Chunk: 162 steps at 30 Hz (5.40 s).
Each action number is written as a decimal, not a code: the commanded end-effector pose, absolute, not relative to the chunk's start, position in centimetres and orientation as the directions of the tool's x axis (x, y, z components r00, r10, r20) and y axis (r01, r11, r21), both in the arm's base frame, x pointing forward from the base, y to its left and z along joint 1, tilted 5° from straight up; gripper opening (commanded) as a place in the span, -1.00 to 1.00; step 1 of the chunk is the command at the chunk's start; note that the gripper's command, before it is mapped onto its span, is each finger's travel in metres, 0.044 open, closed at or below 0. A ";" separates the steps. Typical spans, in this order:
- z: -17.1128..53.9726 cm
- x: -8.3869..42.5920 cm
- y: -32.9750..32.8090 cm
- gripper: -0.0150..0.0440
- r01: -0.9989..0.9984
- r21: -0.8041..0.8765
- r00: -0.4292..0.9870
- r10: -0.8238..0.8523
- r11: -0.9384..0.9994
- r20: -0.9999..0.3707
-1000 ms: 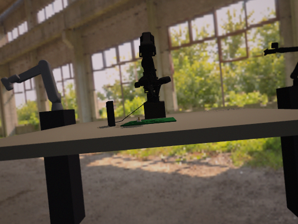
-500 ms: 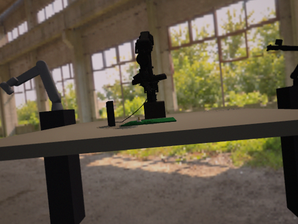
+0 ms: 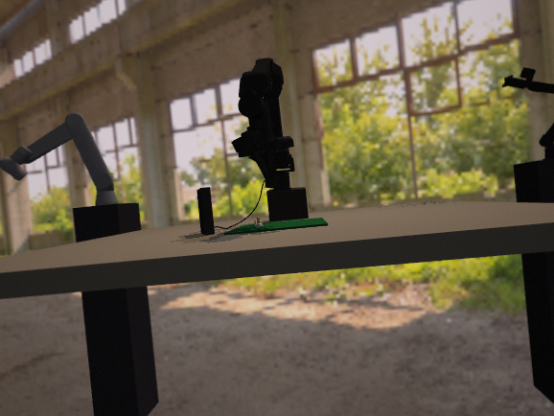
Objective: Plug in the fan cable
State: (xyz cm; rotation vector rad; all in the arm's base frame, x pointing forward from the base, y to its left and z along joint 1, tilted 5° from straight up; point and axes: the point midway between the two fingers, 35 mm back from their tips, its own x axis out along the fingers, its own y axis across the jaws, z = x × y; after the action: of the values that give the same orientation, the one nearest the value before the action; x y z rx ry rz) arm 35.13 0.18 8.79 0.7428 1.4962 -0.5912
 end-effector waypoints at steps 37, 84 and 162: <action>6.5 39.3 -4.8 -0.49 0.939 0.014 0.085 -0.190 0.345 -0.978; 4.1 39.4 -4.3 -0.49 0.956 -0.042 0.188 -0.717 0.290 -0.671; 6.3 38.4 -0.9 -0.49 0.930 0.109 0.366 -0.908 0.351 -0.202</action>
State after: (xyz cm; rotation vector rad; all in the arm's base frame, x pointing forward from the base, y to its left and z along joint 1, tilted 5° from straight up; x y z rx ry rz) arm 38.40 -0.97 6.70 0.2233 0.1096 -1.1918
